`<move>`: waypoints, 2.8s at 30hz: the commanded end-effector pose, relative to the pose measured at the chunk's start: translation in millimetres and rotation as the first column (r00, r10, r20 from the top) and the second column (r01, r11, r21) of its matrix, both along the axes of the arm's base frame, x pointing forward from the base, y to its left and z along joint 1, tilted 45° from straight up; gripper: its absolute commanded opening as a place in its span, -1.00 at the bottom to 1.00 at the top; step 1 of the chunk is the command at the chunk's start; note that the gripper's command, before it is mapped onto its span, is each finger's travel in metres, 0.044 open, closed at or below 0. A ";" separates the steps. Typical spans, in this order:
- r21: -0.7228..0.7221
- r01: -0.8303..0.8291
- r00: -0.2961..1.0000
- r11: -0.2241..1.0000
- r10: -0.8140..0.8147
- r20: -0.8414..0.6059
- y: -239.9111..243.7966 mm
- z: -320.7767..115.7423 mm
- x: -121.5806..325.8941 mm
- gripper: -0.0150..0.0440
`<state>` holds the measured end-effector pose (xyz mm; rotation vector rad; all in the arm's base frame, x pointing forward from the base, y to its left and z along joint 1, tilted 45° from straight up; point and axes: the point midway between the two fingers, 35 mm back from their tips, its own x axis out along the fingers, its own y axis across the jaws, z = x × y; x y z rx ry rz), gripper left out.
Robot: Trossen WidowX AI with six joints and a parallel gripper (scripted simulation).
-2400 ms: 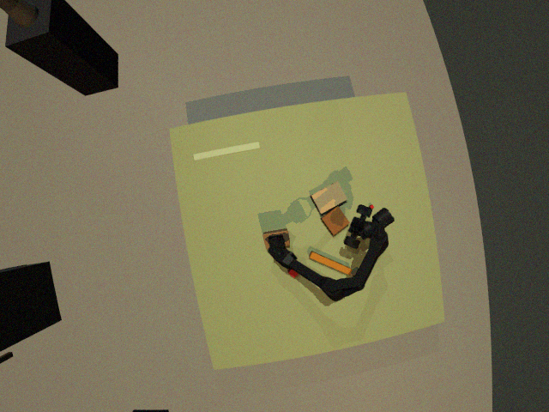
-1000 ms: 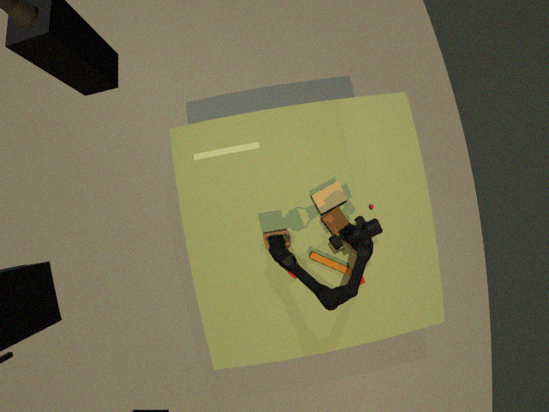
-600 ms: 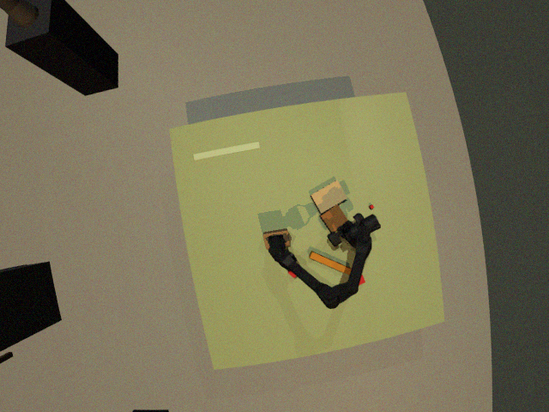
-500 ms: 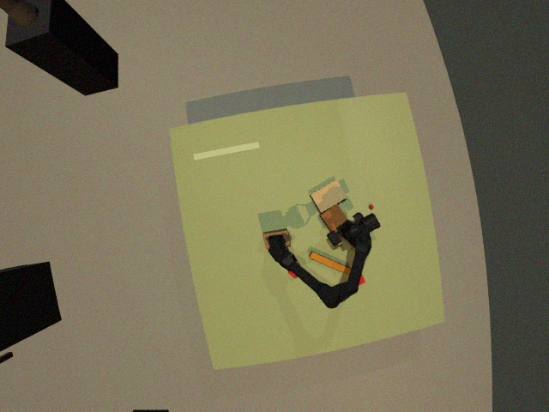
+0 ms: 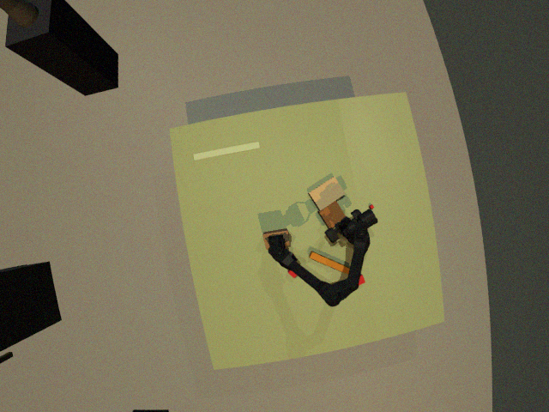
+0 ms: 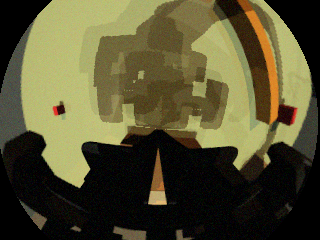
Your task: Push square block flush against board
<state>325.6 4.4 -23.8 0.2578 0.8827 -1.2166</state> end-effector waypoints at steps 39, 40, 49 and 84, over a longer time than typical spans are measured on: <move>0.000 0.006 1.000 1.000 -0.006 -0.028 -1.7 54.6 19.0 -0.49; 0.000 0.006 1.000 1.000 -0.006 -0.027 4.9 61.6 17.8 -0.49; -0.003 -0.073 0.994 0.997 0.073 -0.087 13.0 57.7 12.5 -0.49; 0.322 -0.709 0.252 0.628 0.652 -0.715 48.3 20.9 -73.6 -0.49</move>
